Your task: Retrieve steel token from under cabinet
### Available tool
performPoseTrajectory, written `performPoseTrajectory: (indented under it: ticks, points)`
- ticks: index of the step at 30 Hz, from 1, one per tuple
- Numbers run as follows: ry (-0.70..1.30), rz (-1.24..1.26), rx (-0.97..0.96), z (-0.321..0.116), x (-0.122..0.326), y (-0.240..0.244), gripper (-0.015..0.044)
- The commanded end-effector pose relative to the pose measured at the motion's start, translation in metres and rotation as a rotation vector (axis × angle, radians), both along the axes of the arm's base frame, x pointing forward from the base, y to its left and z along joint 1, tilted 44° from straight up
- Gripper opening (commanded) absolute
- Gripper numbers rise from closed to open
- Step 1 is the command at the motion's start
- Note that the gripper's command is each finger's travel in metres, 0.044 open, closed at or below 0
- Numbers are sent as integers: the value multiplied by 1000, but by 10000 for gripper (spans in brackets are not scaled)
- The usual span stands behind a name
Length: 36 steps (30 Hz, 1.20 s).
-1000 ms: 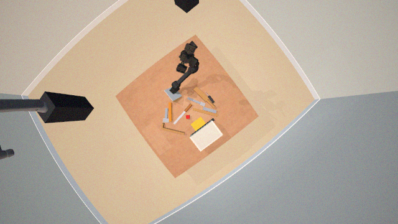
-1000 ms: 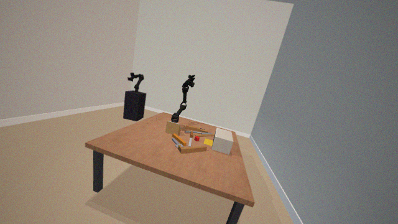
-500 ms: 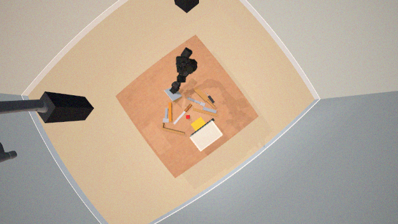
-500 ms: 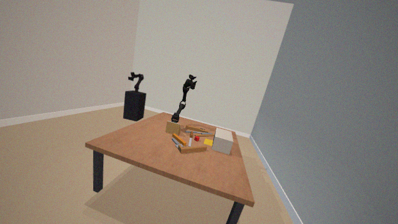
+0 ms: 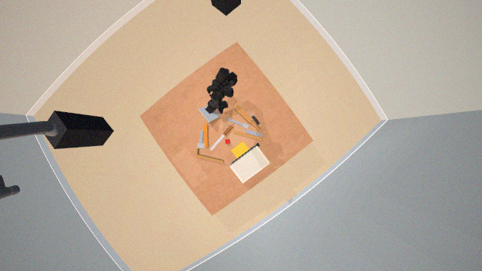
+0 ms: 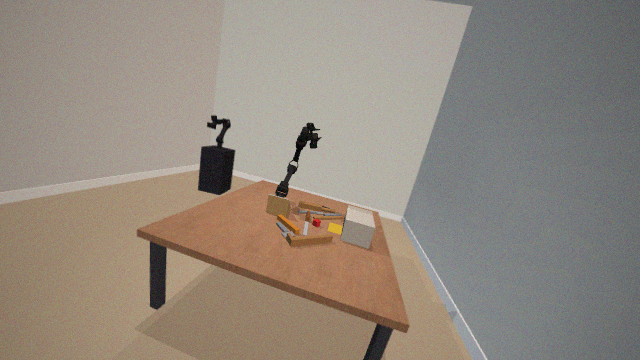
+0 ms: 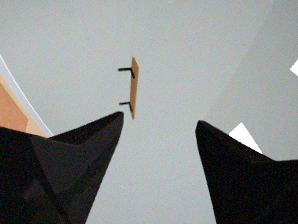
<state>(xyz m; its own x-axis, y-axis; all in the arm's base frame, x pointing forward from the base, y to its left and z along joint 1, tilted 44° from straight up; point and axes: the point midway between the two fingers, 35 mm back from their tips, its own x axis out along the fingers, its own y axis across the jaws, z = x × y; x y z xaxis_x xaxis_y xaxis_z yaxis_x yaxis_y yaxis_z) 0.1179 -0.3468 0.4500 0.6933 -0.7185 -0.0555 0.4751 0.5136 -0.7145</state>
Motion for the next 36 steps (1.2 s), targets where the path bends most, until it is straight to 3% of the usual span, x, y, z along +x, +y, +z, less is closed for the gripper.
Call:
performPoseTrajectory:
  ticks: [1, 18, 36]
  points:
    - [-28, 18, 81, -15, 9, -3, 270]
    - [-155, 113, 574, -95, 67, 3, 270]
    - [-194, 94, 1175, -191, 123, 40, 270]
